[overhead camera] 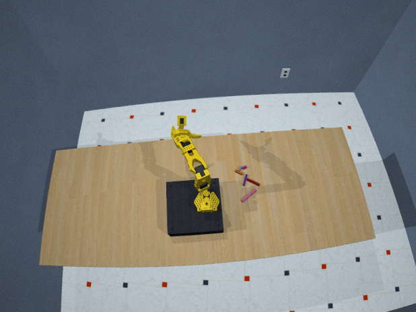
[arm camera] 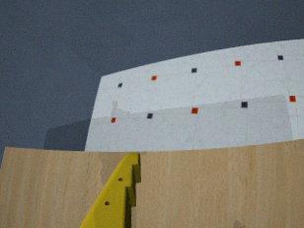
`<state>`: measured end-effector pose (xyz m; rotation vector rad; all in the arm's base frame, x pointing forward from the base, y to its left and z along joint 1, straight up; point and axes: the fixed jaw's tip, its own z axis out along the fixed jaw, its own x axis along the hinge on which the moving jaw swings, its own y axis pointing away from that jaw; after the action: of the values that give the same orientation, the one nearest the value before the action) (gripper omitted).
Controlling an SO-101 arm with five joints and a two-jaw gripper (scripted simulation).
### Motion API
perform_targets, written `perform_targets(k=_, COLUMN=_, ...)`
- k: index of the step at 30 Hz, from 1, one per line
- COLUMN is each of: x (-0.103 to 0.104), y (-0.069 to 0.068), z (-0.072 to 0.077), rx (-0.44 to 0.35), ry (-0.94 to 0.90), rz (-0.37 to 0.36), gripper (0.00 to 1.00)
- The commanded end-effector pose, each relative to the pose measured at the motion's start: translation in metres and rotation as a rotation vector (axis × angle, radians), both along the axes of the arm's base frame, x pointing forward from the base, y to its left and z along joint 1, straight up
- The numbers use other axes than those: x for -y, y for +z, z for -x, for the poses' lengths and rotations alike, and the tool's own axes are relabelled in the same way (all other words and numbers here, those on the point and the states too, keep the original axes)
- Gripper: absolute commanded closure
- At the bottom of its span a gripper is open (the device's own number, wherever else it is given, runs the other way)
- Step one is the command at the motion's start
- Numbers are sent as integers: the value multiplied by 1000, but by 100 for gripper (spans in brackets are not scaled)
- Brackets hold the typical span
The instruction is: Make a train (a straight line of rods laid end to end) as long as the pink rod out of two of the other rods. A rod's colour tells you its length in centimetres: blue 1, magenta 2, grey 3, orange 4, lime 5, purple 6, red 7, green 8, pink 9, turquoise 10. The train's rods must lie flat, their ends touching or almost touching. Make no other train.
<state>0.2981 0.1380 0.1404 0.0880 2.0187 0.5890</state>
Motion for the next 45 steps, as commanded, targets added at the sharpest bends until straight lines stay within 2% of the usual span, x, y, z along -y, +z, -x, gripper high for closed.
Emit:
perform_targets(k=1, x=3, y=0, z=6, rx=-7, ry=16, rz=42, gripper=0)
perform_targets(k=4, x=4, y=-2, z=9, rx=-14, ry=28, rz=73, gripper=0)
perform_targets(k=7, x=3, y=-1, z=7, rx=-10, ry=25, rz=64, gripper=0)
perform_targets(k=21, x=9, y=-10, z=21, rx=-49, ry=86, rz=208, gripper=0)
perform_targets(k=24, x=8, y=-9, z=19, rx=-45, ry=82, rz=199, gripper=0)
perform_targets(k=38, x=14, y=-19, z=34, rx=-89, ry=154, rz=339, gripper=0)
perform_targets(k=41, x=13, y=-18, z=32, rx=-85, ry=150, rz=331, gripper=0)
perform_targets(k=45, x=15, y=-21, z=36, rx=-99, ry=173, rz=370, gripper=0)
